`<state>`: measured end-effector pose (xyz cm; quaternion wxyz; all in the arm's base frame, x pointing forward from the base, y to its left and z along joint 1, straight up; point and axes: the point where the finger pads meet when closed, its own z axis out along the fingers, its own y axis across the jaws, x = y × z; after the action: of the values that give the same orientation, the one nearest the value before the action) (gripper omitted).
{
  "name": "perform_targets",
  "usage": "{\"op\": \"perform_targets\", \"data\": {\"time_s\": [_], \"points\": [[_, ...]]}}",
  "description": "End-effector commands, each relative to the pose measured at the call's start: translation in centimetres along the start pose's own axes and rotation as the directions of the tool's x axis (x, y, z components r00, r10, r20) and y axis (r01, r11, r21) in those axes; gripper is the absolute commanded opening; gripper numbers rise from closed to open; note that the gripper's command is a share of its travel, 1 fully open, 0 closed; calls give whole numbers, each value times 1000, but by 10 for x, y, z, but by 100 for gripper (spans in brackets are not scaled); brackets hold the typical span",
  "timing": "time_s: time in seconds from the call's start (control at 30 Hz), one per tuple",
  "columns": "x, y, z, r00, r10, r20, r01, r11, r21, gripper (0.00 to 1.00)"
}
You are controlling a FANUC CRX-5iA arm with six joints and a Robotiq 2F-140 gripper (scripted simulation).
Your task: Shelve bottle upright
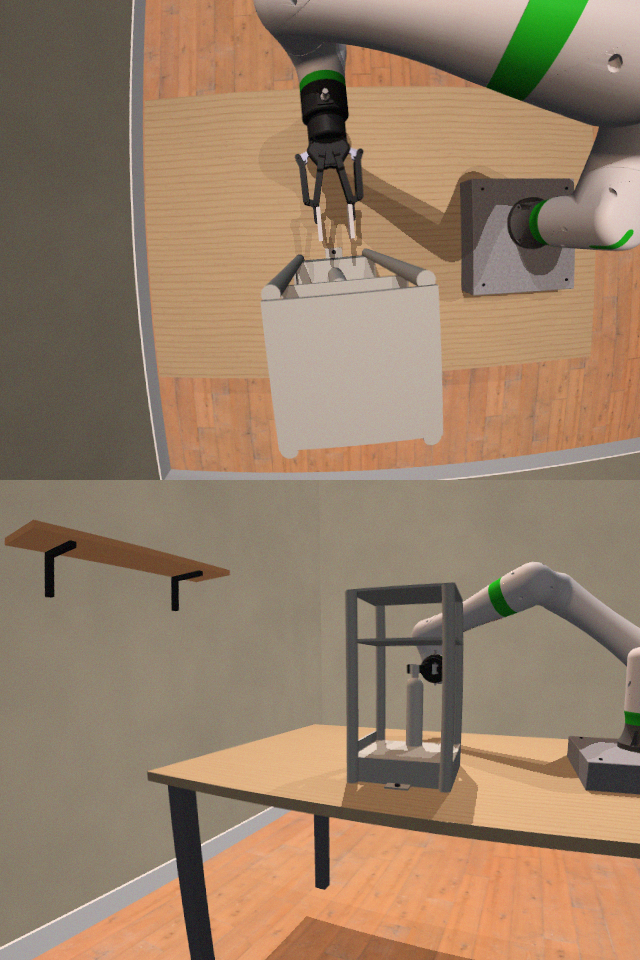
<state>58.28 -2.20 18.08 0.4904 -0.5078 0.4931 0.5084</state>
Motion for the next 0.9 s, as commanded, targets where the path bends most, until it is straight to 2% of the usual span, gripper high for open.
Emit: {"op": "perform_targets", "data": {"time_s": [0.0,0.67,0.7,0.87], "points": [[-9,0,0,1000,0,0,0,1000,0,36],[-27,0,0,1000,0,0,0,1000,0,36],[-27,0,0,1000,0,0,0,1000,0,100],[-27,0,0,1000,0,0,0,1000,0,100]]}}
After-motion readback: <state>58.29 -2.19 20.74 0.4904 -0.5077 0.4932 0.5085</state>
